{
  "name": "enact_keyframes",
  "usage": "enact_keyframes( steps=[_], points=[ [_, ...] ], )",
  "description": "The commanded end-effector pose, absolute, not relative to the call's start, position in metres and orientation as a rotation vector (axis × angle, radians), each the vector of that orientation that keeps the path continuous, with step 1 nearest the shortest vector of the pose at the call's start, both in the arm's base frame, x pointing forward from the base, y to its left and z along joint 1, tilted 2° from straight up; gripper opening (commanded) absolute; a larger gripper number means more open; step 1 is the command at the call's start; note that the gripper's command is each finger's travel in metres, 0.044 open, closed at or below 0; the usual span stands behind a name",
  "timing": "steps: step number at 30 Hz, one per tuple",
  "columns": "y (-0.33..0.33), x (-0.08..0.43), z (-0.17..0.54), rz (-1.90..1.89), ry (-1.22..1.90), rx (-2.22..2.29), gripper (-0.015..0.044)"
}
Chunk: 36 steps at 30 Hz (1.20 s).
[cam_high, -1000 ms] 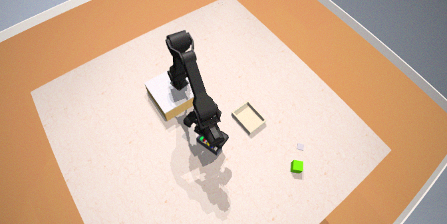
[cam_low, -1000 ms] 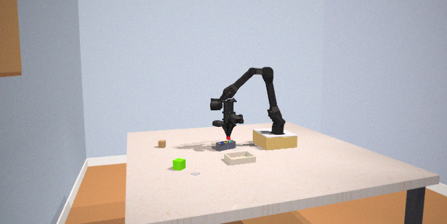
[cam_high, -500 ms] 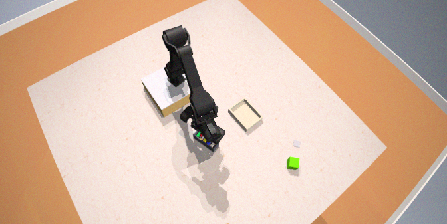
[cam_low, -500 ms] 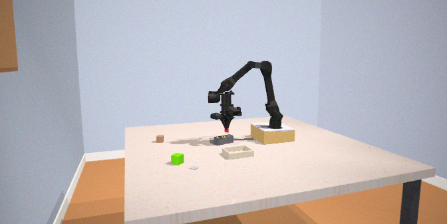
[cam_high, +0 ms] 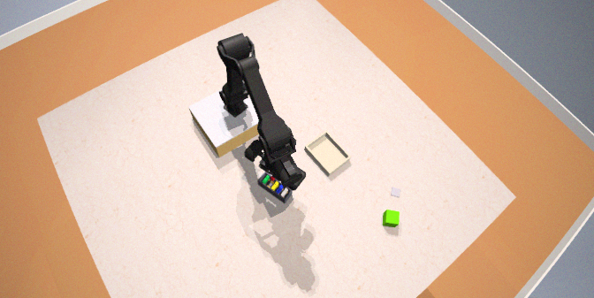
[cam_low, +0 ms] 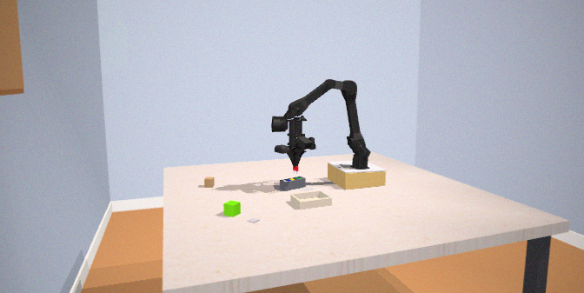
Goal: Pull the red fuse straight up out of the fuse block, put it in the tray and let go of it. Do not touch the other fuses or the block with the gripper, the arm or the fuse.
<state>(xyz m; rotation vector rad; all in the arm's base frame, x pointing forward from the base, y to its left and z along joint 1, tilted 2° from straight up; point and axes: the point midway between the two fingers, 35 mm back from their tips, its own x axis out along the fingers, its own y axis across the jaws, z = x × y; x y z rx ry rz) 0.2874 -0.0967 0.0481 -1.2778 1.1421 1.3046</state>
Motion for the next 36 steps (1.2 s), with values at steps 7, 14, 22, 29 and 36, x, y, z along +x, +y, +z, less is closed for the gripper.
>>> enact_keyframes(
  steps=[7,14,22,29,36],
  points=[
    [-0.049,0.315,0.050,1.307,1.140,-1.278,0.0000],
    [-0.010,0.329,0.051,1.307,1.136,-1.276,0.0000],
    [0.037,0.340,0.052,1.308,1.132,-1.274,0.0000],
    [0.080,0.343,0.053,1.311,1.129,-1.270,0.0000],
    [0.115,0.341,0.053,1.313,1.127,-1.267,0.0000]
  ],
)
